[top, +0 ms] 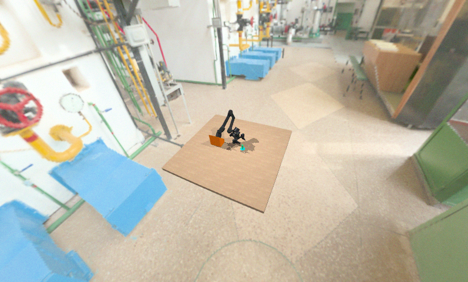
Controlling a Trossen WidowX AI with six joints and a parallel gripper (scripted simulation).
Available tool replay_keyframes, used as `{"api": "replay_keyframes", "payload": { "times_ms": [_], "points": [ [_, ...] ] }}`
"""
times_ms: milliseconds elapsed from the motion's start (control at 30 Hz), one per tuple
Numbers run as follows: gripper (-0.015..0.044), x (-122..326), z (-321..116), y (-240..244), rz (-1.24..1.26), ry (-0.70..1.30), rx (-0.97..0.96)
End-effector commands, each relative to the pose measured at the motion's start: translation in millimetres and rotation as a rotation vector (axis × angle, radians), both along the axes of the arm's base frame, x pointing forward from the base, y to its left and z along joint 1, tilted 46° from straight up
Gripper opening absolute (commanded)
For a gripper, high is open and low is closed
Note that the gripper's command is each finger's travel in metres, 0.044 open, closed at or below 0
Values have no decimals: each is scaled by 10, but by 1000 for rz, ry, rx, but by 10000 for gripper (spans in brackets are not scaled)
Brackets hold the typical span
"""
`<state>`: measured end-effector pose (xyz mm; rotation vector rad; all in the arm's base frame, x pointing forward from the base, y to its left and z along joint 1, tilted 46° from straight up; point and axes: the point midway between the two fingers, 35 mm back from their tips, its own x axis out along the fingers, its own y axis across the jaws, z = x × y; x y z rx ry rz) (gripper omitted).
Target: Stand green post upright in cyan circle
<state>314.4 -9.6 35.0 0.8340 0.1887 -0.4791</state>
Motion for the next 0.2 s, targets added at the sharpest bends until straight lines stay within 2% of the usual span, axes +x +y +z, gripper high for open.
{"api": "replay_keyframes", "payload": {
  "times_ms": [0, 167],
  "points": [
    [400, -62, 86, -113, 6, 6, -7],
    [400, -105, 169, -209, 5, 1, -10]
  ]
}}
